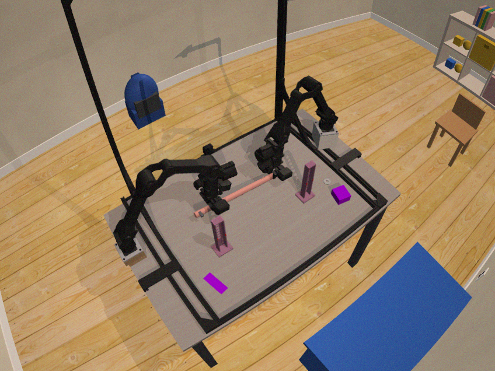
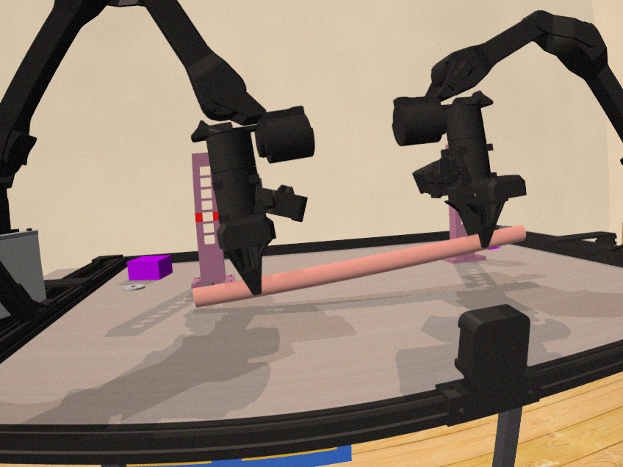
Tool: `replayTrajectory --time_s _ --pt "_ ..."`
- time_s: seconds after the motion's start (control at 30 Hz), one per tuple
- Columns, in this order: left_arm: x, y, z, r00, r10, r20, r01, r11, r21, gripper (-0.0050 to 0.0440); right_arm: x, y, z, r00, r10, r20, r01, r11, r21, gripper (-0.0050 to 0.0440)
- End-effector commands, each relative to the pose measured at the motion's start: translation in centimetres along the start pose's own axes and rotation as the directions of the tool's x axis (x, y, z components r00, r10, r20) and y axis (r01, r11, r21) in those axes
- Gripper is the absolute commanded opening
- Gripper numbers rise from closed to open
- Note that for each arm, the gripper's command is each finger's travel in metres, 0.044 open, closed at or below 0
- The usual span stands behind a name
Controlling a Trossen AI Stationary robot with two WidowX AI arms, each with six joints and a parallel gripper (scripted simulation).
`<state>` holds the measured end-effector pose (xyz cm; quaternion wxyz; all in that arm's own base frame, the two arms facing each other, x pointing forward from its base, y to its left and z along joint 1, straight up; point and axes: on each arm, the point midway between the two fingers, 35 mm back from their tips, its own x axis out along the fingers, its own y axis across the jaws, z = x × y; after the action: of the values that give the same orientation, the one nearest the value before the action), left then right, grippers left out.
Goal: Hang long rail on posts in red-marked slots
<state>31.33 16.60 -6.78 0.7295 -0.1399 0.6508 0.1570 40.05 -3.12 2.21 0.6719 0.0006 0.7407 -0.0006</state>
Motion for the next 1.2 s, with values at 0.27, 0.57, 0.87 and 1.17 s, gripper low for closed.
replayTrajectory --time_s 0.27,0.57,0.87,1.17 --pt "0.0 0.0 0.0 1.000 0.001 -0.002 -0.001 1.000 0.002 0.0312 0.0 0.0 0.0 1.000 -0.001 -0.002 0.001 1.000 0.002 0.0000" --pt "0.0 0.0 0.0 1.000 0.001 -0.002 -0.001 1.000 0.002 0.0440 0.0 0.0 0.0 1.000 -0.001 -0.002 0.001 1.000 0.002 0.0000" --pt "-3.0 0.0 -0.2 1.000 0.001 -0.002 -0.001 1.000 0.002 0.0440 0.0 0.0 0.0 1.000 -0.001 -0.002 0.001 1.000 0.002 0.0000" --pt "-5.0 0.0 -0.3 1.000 0.001 -0.002 -0.001 1.000 0.002 0.0440 0.0 0.0 0.0 1.000 -0.001 -0.002 0.001 1.000 0.002 0.0000"
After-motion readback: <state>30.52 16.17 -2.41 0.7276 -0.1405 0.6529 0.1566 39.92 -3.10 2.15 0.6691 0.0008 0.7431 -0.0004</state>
